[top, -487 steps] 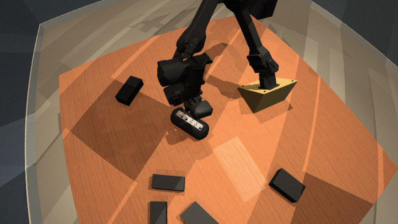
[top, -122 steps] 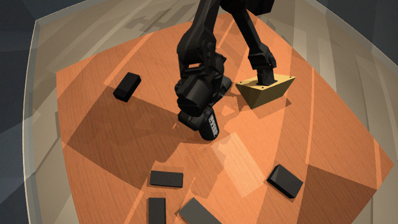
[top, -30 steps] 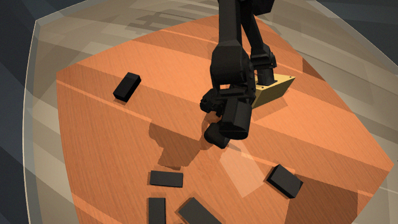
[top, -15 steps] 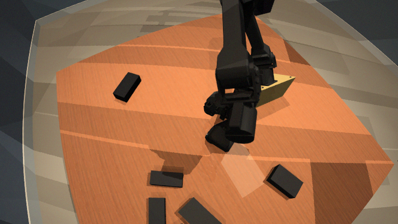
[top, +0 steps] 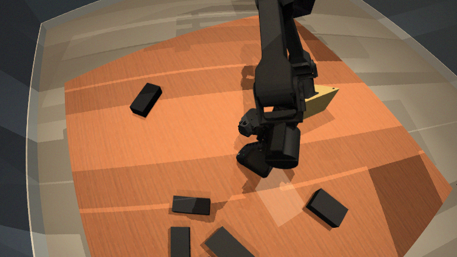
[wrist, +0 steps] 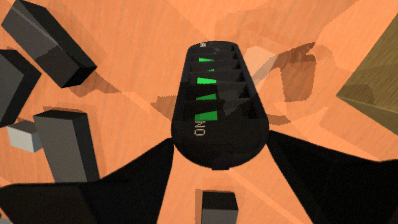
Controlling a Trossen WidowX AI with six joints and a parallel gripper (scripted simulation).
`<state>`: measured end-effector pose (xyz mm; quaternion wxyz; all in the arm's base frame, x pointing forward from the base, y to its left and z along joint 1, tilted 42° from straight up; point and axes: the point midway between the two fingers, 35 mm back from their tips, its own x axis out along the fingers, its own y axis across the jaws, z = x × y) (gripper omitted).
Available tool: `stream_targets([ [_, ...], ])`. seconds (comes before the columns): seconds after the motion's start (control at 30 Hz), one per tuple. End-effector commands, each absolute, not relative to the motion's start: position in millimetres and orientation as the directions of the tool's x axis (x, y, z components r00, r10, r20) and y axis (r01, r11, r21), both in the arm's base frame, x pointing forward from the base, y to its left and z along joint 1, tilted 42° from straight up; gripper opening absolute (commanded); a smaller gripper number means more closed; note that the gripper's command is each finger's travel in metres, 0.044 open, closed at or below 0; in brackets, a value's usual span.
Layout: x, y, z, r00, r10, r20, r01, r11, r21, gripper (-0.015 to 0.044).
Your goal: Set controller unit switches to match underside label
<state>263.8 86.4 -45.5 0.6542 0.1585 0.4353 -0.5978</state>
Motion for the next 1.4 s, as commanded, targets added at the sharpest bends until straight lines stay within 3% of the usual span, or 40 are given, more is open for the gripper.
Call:
stream_targets([
  [0.0, 259, 82, -52, -0.112, -0.653, -0.749, 0.918, 0.22, -0.329, 0.0338],
  [1.37, 246, 93, -79, -0.112, -0.651, -0.75, 0.918, 0.221, -0.328, 0.0338],
])
